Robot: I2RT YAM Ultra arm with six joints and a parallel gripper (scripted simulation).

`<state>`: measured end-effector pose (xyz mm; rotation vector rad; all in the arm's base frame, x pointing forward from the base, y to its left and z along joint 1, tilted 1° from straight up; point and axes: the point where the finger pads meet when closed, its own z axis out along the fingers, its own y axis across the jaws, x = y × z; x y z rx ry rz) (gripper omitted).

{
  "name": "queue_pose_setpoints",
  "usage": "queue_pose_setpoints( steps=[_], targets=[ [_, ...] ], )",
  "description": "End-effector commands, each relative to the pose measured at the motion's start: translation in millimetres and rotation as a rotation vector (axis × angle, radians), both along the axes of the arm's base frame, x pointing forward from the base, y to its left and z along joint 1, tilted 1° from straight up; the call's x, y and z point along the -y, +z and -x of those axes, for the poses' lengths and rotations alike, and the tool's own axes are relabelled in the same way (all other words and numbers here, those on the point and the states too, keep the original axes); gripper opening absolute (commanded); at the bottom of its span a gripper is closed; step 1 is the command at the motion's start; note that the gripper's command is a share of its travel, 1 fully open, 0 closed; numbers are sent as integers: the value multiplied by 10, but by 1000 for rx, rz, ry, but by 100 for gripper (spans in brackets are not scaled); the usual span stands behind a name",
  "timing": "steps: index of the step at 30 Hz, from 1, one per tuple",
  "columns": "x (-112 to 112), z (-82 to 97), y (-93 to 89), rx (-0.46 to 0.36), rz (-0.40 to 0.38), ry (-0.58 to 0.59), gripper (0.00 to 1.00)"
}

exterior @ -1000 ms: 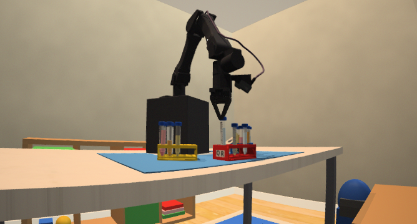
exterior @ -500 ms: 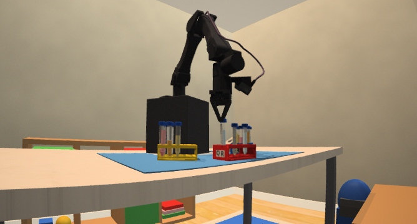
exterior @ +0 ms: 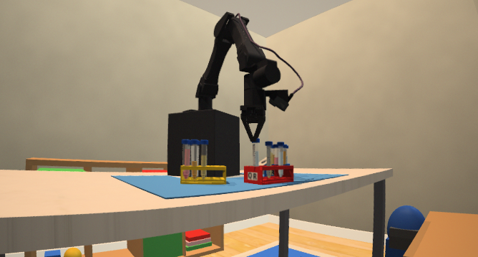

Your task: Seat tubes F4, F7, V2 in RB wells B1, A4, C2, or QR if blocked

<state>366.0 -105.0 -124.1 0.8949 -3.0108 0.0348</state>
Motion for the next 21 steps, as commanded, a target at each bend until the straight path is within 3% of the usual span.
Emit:
queue_pose_setpoints(
  steps=[1, 18, 21],
  targets=[
    [-26, -23, -56, 7, -6, 12, 0],
    [5, -6, -119, 5, -6, 5, 0],
    [9, -35, -48, 12, 1, 3, 0]
  ],
)
